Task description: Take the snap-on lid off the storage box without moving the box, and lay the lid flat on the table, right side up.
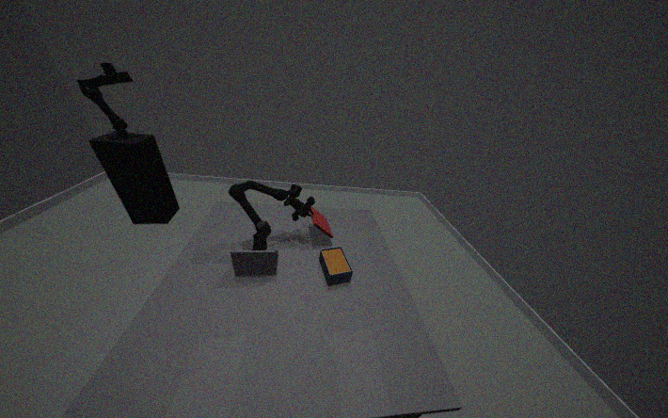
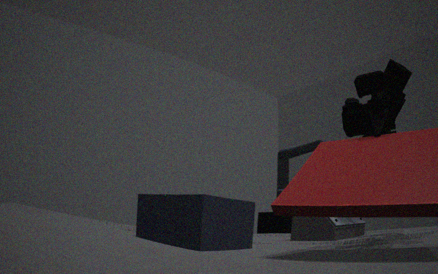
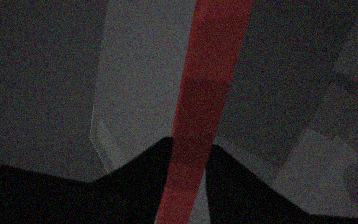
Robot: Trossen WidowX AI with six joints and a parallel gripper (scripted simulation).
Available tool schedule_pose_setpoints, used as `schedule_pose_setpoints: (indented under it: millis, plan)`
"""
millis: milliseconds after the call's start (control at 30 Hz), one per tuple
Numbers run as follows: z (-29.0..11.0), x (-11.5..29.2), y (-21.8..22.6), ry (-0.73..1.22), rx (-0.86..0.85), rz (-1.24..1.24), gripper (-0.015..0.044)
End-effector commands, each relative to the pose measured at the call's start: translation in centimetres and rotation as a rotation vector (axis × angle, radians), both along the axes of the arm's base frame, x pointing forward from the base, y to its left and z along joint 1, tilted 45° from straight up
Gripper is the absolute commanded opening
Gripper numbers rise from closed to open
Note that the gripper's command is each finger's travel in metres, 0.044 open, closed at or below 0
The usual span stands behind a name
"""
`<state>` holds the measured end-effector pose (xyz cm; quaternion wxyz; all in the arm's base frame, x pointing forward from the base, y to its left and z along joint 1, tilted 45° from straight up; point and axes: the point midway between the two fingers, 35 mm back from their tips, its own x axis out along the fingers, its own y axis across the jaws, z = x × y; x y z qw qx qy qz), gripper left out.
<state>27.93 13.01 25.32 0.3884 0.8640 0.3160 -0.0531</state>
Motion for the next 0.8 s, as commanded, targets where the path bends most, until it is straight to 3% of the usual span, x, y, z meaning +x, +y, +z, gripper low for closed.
schedule_pose_setpoints:
  millis: [0,767]
  plan:
    - [-0.2,0.1,0.1,-0.002,0.002,-0.010,0.0000]
    - [-1.5,0.2,1.4,-0.002,0.003,-0.010,0.0000]
